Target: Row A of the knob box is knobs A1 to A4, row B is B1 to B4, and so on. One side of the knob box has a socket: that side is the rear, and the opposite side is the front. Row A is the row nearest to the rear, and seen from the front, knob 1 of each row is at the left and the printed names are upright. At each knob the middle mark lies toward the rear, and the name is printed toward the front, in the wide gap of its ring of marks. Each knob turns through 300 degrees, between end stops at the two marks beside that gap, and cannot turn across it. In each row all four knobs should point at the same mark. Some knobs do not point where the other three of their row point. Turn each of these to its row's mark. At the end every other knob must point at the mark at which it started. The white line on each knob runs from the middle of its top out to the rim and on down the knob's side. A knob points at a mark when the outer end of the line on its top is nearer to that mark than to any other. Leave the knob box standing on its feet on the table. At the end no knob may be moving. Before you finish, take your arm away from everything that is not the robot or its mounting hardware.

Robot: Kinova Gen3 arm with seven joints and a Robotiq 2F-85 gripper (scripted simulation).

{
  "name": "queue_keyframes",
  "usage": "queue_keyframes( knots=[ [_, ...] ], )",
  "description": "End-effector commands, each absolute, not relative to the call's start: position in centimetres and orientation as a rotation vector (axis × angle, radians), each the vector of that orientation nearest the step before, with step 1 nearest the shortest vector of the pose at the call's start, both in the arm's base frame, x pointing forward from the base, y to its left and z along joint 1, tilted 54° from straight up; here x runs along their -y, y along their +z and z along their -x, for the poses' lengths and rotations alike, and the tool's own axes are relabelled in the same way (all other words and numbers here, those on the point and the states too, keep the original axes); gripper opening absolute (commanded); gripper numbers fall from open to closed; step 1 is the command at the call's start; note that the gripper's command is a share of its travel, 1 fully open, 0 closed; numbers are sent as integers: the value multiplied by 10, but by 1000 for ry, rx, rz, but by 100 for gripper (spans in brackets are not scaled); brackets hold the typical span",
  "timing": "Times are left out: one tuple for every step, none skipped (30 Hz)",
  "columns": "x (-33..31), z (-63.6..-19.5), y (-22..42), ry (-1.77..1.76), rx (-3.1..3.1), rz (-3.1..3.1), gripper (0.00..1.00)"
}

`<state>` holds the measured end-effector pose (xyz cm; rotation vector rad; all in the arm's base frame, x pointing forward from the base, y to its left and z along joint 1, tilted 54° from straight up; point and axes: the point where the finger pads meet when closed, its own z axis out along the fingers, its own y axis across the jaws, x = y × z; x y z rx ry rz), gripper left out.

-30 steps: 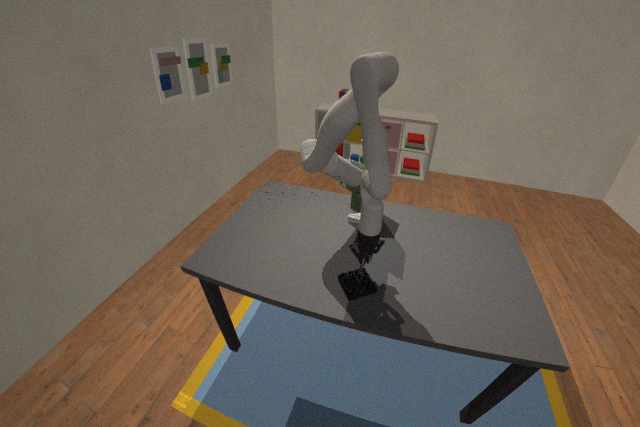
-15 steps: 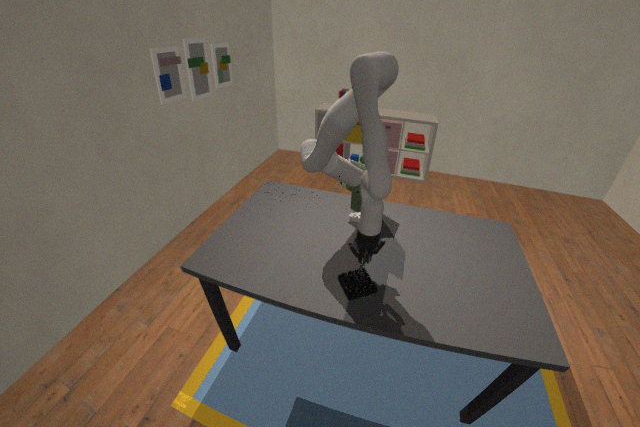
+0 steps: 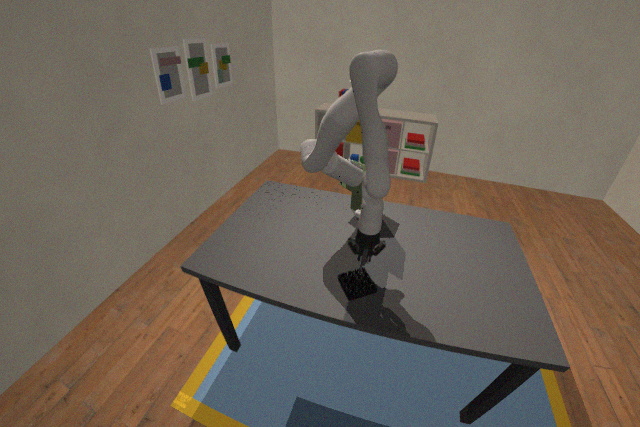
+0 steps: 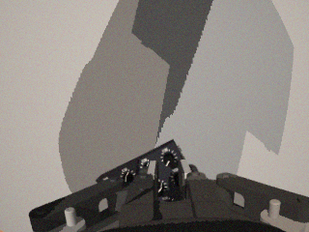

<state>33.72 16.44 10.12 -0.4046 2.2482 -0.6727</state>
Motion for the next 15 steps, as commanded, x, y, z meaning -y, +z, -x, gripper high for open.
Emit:
queue_keyframes(
  knots=[
    [-166,-336,102,-632,-2248,324,19],
    [-167,-336,102,-612,-2249,280,19],
    [-167,-335,103,-591,-2249,236,19],
    [-167,-335,103,-571,-2249,191,19],
    [-167,-335,104,-550,-2248,145,19],
    [-167,-334,104,-528,-2246,100,19],
    [-167,-334,104,-506,-2243,54,19],
    [-167,-333,105,-485,-2239,9,19],
    [-167,-333,105,-485,-2239,9,19],
    [-167,-333,105,-485,-2239,9,19],
    [-168,-333,105,-463,-2235,-37,19],
    [-168,-333,105,-441,-2230,-82,19],
    [-168,-332,106,-419,-2225,-127,19],
    [-168,-332,106,-397,-2218,-171,19],
    [-168,-332,106,-375,-2212,-214,19]
  ],
)
